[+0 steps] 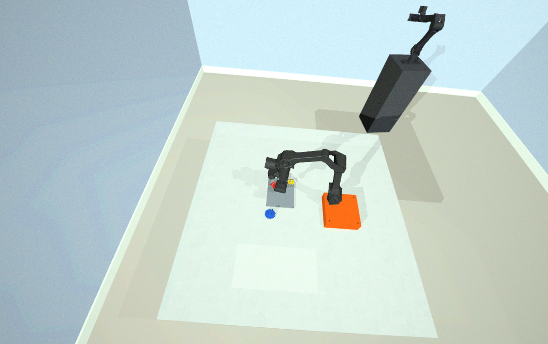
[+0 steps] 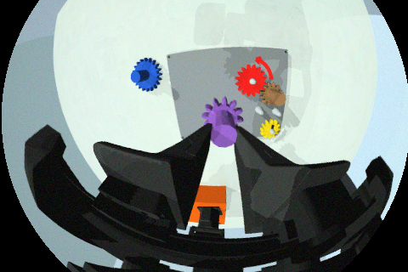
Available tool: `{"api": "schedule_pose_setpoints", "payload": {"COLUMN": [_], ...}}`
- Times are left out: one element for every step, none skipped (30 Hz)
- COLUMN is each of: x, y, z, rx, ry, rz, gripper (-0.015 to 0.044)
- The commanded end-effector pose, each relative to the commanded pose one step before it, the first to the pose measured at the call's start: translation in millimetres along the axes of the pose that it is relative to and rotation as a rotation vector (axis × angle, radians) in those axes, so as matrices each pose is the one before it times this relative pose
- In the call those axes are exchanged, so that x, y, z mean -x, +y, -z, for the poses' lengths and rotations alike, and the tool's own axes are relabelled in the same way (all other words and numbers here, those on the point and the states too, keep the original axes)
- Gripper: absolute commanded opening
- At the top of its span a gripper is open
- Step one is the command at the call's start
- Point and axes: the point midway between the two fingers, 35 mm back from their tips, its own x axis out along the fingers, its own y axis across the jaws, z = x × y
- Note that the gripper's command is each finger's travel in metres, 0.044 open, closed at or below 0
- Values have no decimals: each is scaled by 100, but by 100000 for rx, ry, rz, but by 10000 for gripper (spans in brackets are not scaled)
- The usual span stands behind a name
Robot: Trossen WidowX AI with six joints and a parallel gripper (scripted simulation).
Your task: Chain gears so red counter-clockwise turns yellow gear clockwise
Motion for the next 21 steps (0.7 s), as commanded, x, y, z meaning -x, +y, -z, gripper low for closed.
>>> {"api": "schedule_pose_setpoints", "payload": {"x": [-366,-83,-83,-83,-83,-83,-83,-83,-83,-83,-83,-83,-83,-83,-83,-83,-83,-83,-83,-83,-82], "y": [-815,-243,-243,-243,-243,-243,-243,-243,-243,-243,-243,-243,-243,-243,-243,-242,-242,-242,-242,-241,-241], "z": [8,-5,-3,-1,2,4,6,8,11,13,15,17,19,22,24,26,28,30,33,35,37], "rx": [505,53,53,53,53,53,53,53,53,53,53,53,53,53,53,53,53,53,53,53,53], "ry": [163,-4,-4,-3,-3,-3,-2,-2,-2,-1,-1,-1,0,0,0,1,1,1,2,2,2], "rz": [-120,32,32,32,32,32,32,32,31,31,31,31,31,31,31,31,31,31,30,30,30], "gripper": [0,0,0,0,0,0,0,0,0,0,0,0,0,0,0,0,0,0,0,0,0]}}
